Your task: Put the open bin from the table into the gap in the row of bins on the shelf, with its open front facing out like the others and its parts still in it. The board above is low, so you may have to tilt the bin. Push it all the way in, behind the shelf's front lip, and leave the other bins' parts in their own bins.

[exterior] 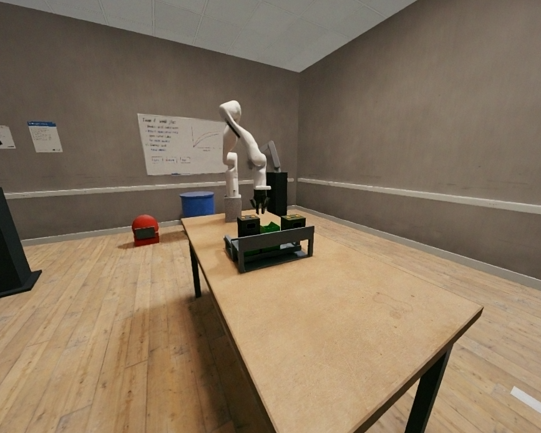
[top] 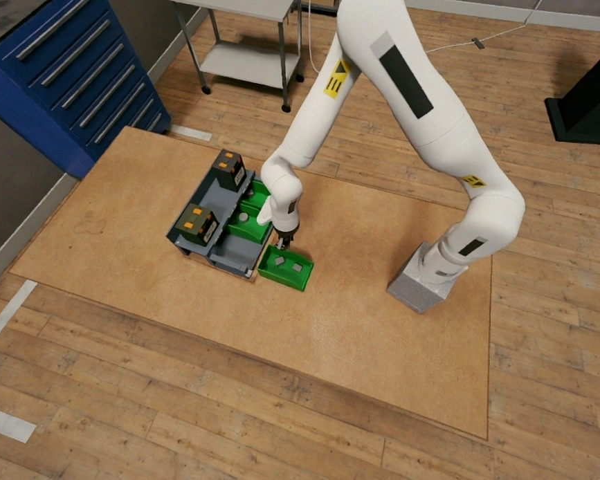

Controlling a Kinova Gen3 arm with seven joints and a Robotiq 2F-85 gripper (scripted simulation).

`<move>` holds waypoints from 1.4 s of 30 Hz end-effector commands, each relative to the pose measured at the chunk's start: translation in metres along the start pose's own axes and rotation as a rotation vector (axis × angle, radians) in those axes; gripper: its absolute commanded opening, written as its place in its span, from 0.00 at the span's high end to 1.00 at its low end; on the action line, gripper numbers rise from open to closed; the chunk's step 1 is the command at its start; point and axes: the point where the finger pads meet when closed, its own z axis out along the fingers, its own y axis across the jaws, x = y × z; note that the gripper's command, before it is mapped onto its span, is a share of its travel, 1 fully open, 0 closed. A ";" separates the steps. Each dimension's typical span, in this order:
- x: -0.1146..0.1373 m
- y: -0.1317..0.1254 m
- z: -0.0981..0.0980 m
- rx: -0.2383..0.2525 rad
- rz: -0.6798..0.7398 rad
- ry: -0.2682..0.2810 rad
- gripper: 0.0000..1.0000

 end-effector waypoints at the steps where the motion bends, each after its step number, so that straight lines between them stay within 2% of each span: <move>1: 0.001 0.000 0.000 0.000 0.000 0.002 0.65; 12: 0.001 0.000 0.000 0.000 0.000 0.002 0.65; 13: 0.001 0.000 0.000 0.000 0.000 0.002 0.61; 29: 0.001 0.000 0.000 0.000 0.000 0.002 0.61; 34: 0.034 -0.021 0.008 0.000 0.260 0.002 0.61; 42: 0.034 -0.021 0.008 0.000 0.260 0.002 0.61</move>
